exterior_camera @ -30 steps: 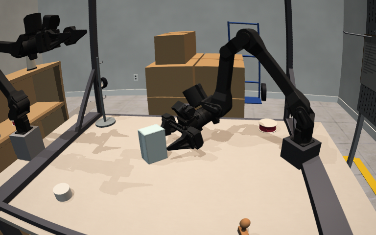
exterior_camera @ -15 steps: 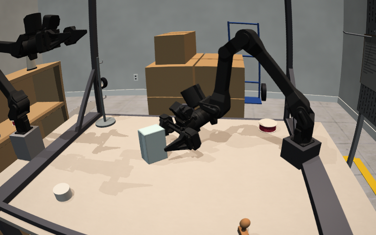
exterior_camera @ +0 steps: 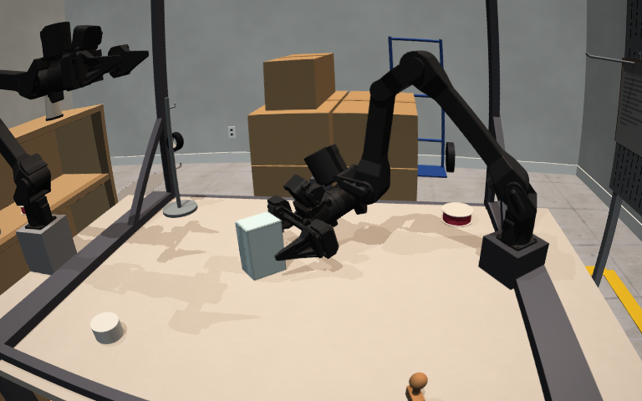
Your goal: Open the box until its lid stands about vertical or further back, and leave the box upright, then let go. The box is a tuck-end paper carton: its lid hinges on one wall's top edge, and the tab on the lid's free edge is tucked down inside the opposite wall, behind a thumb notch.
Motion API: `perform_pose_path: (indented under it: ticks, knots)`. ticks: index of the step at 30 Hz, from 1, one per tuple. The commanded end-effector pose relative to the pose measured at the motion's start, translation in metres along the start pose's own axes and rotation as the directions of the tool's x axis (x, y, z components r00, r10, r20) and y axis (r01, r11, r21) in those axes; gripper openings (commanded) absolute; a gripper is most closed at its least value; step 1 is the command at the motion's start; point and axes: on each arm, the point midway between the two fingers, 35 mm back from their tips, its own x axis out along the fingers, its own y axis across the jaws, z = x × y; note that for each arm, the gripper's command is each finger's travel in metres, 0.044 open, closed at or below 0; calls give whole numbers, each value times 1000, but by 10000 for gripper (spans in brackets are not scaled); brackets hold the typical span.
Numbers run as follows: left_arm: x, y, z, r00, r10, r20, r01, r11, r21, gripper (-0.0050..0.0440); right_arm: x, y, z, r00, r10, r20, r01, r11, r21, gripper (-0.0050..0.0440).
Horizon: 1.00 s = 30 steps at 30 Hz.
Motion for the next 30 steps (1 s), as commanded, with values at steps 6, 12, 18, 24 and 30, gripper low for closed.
perform_pose_path:
  ticks: [6, 12, 18, 24, 30]
  knots:
    - [9, -5, 13, 1000, -7, 15, 8, 1000, -23, 440, -1, -1, 7, 1000, -4, 18, 4, 1000, 6, 440]
    - [11, -4, 14, 1000, -7, 15, 8, 1000, -23, 440, -1, -1, 7, 1000, -4, 18, 4, 1000, 6, 440]
    - [12, -4, 14, 1000, -7, 15, 8, 1000, -23, 344, -1, -1, 7, 1000, -4, 18, 4, 1000, 6, 440]
    - [12, -4, 14, 1000, -7, 15, 8, 1000, -23, 244, -1, -1, 7, 1000, -4, 18, 4, 1000, 6, 440]
    - [12, -4, 14, 1000, -7, 15, 8, 1000, -23, 244, -1, -1, 7, 1000, -4, 18, 4, 1000, 6, 440]
